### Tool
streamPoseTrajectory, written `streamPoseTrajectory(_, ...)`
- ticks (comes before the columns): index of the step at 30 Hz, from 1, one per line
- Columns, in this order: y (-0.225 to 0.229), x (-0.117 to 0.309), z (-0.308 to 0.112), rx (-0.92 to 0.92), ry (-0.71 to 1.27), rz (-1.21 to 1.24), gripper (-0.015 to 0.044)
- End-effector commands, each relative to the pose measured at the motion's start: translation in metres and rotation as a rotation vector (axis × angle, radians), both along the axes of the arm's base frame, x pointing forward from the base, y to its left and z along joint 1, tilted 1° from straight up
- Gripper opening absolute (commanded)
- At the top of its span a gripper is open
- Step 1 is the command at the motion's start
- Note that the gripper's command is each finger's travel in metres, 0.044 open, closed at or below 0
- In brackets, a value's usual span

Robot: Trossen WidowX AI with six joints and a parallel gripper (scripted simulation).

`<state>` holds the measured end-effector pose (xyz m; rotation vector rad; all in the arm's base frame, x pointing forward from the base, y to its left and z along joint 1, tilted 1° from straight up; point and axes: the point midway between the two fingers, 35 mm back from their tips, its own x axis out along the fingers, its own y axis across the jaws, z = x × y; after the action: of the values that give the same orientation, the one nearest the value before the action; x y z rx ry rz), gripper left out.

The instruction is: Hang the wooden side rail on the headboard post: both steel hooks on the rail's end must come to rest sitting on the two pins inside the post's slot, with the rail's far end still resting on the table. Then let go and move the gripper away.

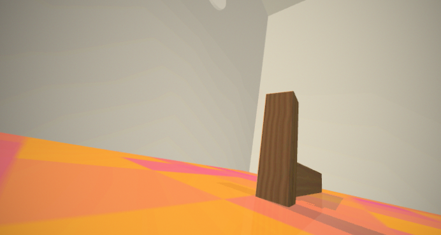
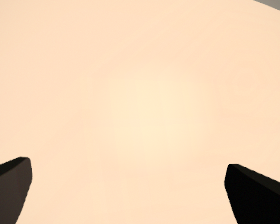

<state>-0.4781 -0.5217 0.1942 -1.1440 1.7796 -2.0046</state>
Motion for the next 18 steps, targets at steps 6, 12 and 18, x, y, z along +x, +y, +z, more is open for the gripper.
streamPoseTrajectory(6,0.000,0.001,0.031,0.000,0.000,0.000,0.0440)
streamPoseTrajectory(12,0.001,0.002,0.055,0.000,0.000,0.000,0.0440)
streamPoseTrajectory(18,-0.027,0.043,0.058,-0.015,-0.034,0.087,0.0440)
